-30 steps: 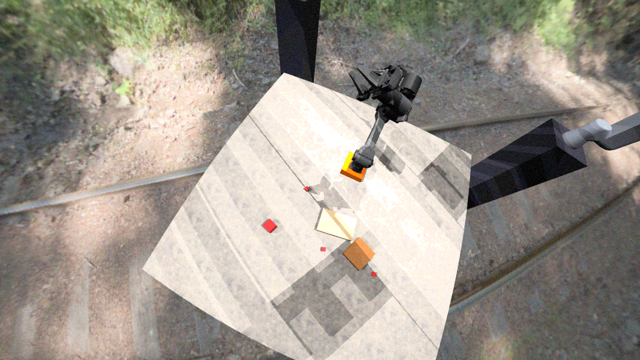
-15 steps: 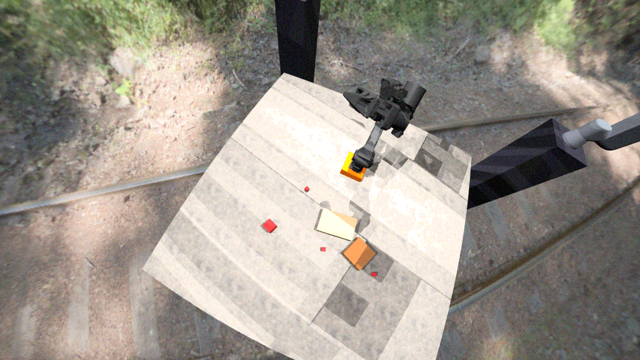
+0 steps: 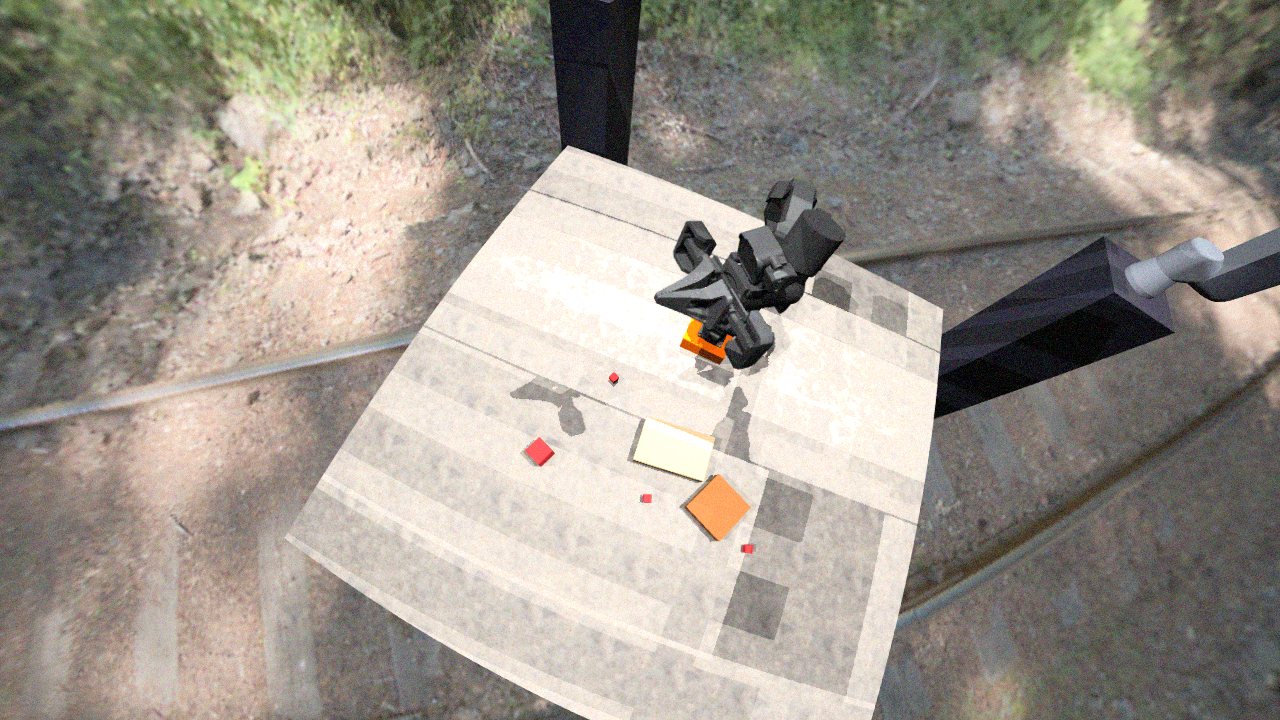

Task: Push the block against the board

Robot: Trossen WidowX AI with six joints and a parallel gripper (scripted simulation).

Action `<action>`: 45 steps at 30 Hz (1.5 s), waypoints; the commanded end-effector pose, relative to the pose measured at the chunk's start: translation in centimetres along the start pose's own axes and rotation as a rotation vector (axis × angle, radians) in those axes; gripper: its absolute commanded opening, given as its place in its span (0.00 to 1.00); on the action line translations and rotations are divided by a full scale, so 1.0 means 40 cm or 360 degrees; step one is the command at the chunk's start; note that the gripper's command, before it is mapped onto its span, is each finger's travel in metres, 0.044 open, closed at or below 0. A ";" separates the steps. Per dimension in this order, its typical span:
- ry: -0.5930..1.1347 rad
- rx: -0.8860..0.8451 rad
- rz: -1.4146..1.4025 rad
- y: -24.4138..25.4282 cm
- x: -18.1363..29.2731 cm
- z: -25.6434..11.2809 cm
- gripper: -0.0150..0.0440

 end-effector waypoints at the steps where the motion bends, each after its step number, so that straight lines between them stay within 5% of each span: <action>1: 0.0130 -0.0099 -0.0148 0.045 0.037 0.032 0.25; 23: 0.0982 -0.0634 -0.0724 0.248 0.326 0.132 0.25; 45: 0.2035 -0.1033 -0.1101 0.332 0.642 0.111 0.25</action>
Point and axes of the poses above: the point midway between the two fingers, 35 mm back from their tips, its own z axis out along the fingers, its own y axis across the jaws, x = y × z, the point moved 8 cm from there along -z, back along the fingers, and after that the axes turned 1 degree about z, right-handed, at the moved point
